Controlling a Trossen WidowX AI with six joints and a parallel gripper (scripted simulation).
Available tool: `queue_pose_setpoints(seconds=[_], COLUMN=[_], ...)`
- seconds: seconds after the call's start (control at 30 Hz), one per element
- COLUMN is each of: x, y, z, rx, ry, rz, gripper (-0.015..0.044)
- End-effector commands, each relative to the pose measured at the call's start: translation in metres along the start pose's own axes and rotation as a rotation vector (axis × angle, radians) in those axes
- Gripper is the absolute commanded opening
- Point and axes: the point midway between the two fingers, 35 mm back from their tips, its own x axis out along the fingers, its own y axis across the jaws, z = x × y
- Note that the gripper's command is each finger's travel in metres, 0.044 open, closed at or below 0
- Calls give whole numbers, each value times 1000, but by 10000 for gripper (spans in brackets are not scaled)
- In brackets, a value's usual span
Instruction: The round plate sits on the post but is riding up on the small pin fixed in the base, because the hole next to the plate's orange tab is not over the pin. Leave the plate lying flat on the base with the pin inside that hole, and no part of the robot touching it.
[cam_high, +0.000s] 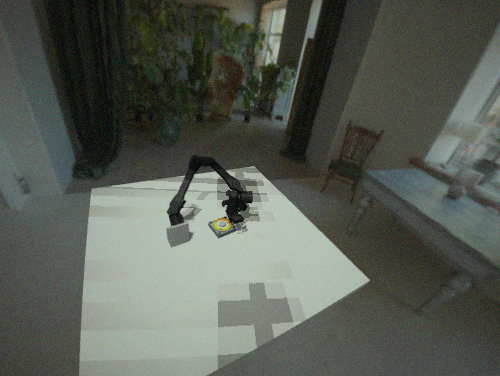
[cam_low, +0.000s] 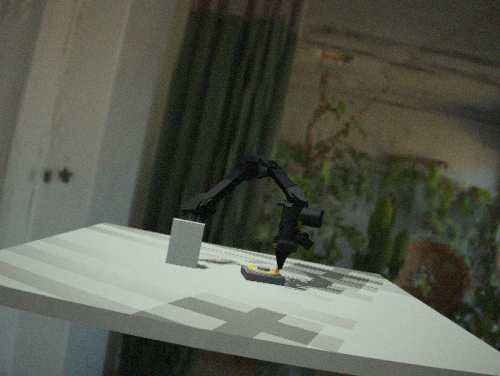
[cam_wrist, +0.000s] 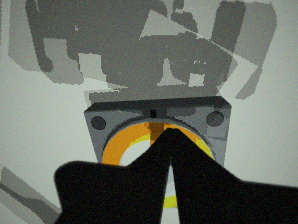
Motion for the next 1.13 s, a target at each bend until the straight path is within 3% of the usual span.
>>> queue_pose_setpoints(seconds=[0.0,0.33,1.1], x=[0,-48,-40], y=[5,2,0], z=[1,-2,-2], rx=[-2,-2,10], ry=[-6,-6,-7], rz=[1,-1,4], gripper=[0,0,0])
